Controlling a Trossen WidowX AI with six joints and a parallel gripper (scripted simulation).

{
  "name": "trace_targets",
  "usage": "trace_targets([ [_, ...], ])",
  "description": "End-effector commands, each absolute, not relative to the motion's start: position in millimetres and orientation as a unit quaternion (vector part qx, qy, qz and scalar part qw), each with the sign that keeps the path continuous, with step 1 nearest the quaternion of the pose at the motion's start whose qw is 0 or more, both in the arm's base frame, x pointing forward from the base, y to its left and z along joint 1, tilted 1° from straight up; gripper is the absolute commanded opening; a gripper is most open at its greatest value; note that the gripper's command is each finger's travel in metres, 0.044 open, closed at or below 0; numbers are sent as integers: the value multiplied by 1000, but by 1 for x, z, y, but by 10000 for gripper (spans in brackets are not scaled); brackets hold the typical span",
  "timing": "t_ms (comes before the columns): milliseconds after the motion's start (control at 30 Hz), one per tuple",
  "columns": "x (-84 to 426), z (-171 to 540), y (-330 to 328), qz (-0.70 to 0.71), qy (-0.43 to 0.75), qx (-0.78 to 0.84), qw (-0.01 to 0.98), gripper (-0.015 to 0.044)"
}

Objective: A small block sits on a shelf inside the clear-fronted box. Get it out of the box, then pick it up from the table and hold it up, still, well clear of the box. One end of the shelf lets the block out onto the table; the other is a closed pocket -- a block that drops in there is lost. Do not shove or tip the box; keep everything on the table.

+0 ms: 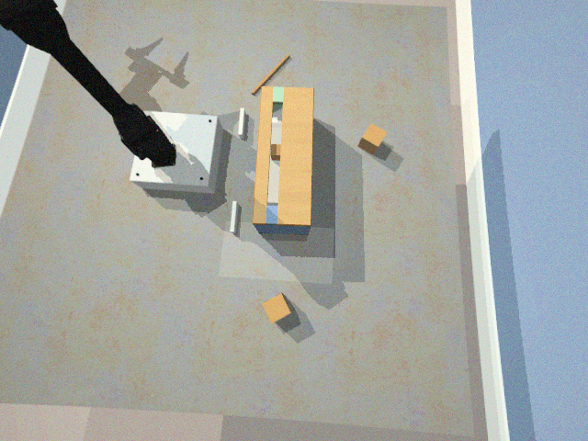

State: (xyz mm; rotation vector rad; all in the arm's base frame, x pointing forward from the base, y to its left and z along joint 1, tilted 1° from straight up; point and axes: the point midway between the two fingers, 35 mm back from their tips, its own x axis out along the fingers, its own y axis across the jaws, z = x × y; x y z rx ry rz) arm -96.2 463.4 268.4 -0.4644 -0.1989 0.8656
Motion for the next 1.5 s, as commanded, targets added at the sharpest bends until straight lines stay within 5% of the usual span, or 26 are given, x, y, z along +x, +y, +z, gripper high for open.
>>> trace_targets([
  [0, -38, 263, 478, 395, -66, -222, 889, 400],
  [433, 146, 232, 459, 315, 72, -202, 925, 400],
  [900, 327, 185, 304, 130, 311, -68, 939, 400],
  [1167, 376, 155, 172, -21, 445, 80, 892, 400],
  [1467, 361, 135, 34, -199, 540, 307, 758, 400],
])
